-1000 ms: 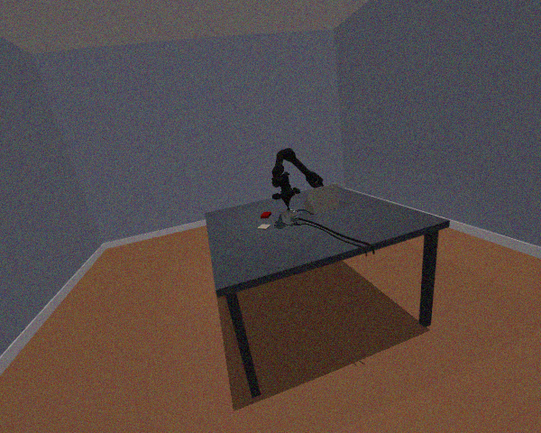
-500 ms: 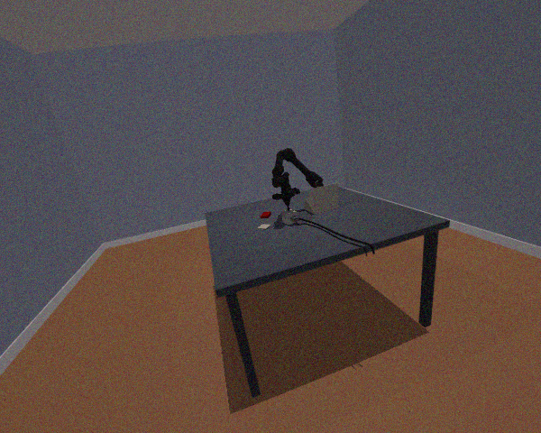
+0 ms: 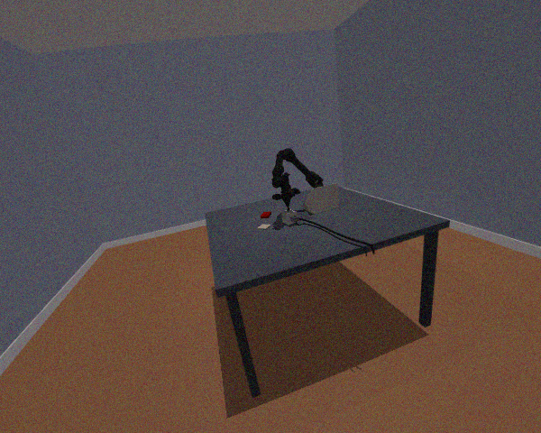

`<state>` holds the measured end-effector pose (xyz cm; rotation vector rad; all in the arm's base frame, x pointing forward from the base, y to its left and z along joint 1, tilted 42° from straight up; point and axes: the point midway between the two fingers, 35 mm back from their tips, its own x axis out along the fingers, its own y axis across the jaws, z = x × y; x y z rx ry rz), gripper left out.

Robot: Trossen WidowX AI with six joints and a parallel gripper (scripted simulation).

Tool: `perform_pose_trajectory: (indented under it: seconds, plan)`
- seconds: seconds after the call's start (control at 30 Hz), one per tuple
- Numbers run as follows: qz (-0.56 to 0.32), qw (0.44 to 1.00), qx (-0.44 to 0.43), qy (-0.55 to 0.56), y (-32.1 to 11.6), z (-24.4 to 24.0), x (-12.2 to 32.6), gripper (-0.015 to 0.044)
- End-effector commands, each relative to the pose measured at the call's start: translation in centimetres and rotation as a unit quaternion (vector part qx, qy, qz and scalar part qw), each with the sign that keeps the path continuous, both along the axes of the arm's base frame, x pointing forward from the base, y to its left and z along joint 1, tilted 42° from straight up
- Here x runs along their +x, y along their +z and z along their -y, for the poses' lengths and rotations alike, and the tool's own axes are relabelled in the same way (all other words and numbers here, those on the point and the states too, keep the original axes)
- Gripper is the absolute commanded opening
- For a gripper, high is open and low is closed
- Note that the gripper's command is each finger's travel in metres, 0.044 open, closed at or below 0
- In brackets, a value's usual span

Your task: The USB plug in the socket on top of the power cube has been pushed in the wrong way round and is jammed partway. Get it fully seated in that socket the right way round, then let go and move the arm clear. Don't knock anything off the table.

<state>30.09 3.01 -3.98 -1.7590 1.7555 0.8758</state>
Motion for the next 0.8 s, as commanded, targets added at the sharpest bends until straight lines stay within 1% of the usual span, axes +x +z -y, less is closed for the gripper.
perform_pose_trajectory:
  seconds: [0.0, 0.77]
  plan:
    - [-0.001, 1.0, -0.002, 0.003, -0.04, 0.08, 0.02, 0.0]
    - [-0.001, 1.0, -0.002, 0.003, -0.24, 0.26, 0.01, 0.0]
